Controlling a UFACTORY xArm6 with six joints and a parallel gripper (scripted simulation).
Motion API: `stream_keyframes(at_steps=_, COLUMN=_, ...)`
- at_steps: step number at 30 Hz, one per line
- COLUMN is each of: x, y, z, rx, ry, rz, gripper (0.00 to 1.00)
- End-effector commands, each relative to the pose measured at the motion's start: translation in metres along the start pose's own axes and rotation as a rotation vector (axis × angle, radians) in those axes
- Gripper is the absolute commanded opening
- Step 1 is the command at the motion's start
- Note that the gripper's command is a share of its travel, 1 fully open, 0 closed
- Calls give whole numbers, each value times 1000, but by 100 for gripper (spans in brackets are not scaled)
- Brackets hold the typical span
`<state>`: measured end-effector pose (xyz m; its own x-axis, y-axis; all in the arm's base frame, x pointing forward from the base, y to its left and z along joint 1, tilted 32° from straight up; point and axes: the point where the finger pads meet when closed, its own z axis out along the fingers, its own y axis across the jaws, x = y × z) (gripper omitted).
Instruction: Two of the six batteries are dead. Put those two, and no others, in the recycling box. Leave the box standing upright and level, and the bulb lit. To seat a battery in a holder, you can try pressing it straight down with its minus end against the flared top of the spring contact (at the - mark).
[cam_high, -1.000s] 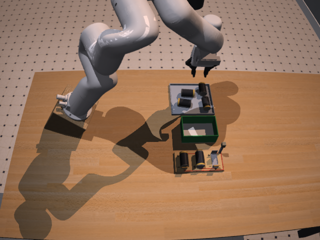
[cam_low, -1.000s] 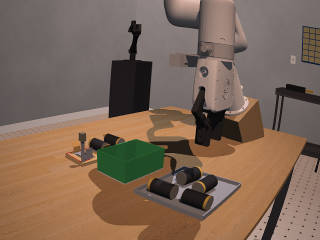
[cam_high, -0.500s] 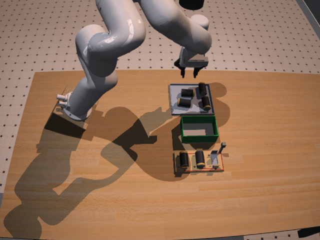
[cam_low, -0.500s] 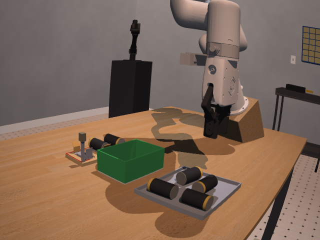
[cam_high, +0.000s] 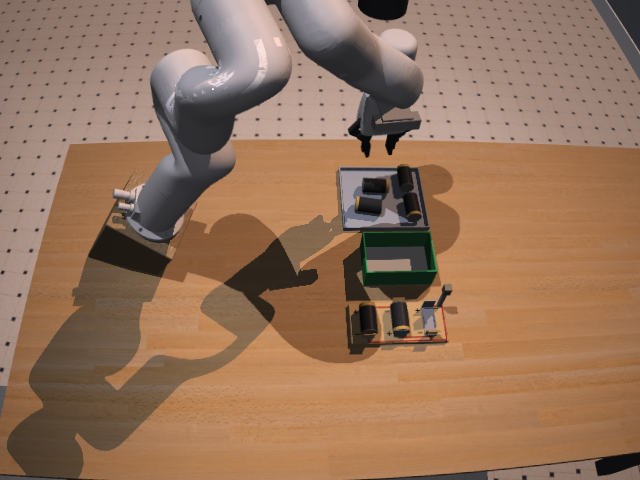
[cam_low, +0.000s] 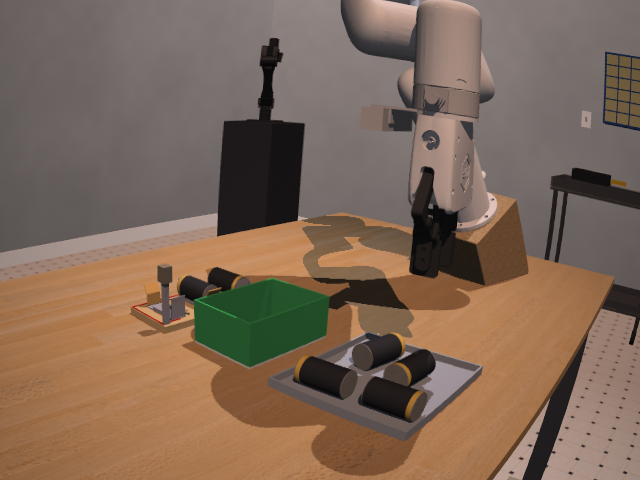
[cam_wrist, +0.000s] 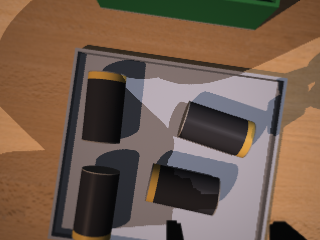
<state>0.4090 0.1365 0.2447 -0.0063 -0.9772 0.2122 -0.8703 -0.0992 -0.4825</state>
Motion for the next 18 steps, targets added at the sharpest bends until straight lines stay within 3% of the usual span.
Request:
stream_keyframes(at_steps=1, x=0, y=-1, z=-1, rx=1, ry=-4, rz=-132, gripper=51)
stream_keyframes(at_steps=18, x=0, y=-1, z=-1, rx=2, ry=-4, rz=-651, gripper=51)
